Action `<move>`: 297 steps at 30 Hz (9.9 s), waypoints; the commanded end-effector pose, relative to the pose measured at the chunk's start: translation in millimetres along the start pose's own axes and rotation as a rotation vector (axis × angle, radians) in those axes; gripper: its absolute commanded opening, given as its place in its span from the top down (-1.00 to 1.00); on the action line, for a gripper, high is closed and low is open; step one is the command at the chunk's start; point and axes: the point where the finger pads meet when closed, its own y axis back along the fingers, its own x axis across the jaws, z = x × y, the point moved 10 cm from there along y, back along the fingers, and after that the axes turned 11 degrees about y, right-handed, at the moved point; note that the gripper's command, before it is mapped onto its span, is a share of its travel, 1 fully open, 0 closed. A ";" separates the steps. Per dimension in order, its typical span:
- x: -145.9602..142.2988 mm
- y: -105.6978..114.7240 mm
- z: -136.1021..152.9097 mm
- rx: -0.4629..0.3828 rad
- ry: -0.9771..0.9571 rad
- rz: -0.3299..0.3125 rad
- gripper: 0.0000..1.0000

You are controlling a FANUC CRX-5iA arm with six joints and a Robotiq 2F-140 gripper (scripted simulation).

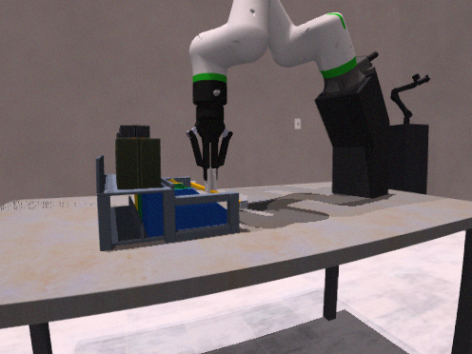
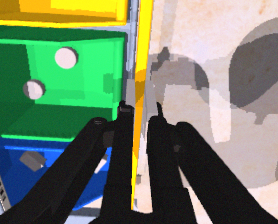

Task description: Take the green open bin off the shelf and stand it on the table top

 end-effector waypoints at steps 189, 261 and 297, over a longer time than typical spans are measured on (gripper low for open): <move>210.2 35.7 40.9 0.000 0.000 0.000 1.00; 201.0 36.0 39.6 0.000 0.000 0.000 1.00; 199.6 36.2 39.4 0.000 0.000 0.000 1.00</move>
